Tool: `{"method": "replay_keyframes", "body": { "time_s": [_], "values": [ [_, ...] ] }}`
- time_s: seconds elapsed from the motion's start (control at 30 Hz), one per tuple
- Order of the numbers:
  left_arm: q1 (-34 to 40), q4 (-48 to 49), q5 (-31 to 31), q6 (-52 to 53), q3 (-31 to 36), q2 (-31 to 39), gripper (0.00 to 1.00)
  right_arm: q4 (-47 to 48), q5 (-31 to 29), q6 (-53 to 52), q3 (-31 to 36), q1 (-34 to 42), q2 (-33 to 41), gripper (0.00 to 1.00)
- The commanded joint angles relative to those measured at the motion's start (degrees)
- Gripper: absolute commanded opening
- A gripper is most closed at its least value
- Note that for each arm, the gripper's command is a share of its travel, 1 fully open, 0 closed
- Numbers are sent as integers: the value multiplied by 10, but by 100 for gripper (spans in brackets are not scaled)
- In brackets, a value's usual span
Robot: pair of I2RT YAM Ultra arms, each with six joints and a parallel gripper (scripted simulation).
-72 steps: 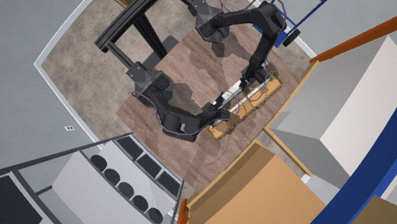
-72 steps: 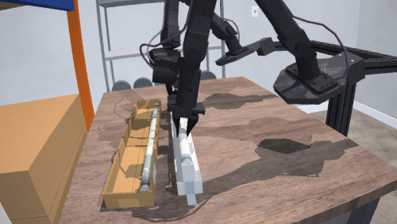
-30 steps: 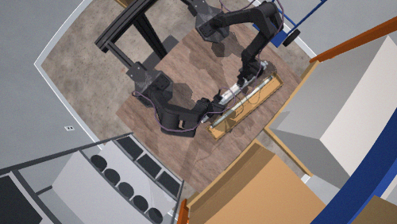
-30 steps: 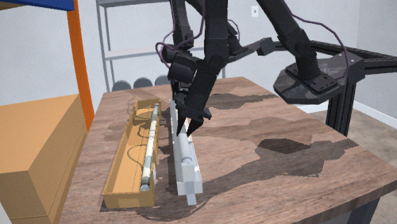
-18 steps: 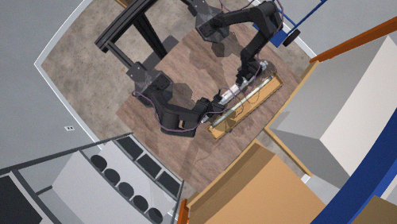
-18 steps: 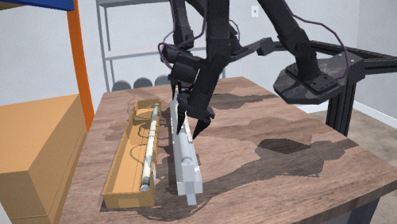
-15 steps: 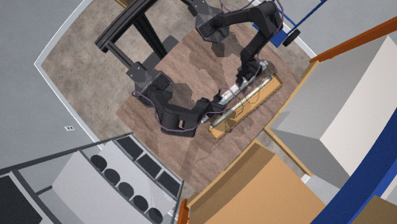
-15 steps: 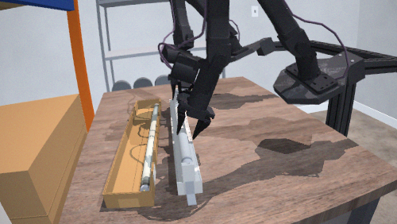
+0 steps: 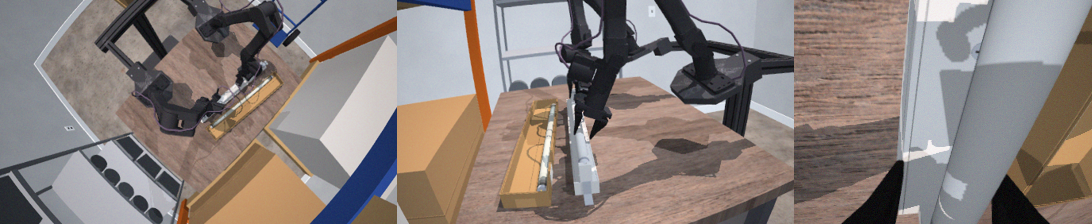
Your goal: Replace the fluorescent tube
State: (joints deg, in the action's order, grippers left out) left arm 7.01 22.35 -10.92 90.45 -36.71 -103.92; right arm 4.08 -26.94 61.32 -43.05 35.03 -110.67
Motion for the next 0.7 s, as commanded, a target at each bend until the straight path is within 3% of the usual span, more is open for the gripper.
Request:
{"method": "replay_keyframes", "body": {
  "time_s": [0.0, 0.13, 0.17, 0.53, 0.67],
  "values": [
    [9, -25, 3, 1, 14, -8, 49, -15, 4, -5, -1, 13, 20, 49],
    [9, -25, 3, 1, 14, -8, 49, -15, 4, -5, -1, 13, 20, 49],
    [11, -39, -8, -6, 23, 31, 49, -41, -9, -15, 19, 18, 32, 49],
    [23, -99, -17, -17, 54, 115, 49, -114, -21, -46, 27, 45, 97, 49],
    [29, -129, -22, -23, 59, 157, 49, -155, -26, -62, -7, 60, 129, 49]
  ]
}}
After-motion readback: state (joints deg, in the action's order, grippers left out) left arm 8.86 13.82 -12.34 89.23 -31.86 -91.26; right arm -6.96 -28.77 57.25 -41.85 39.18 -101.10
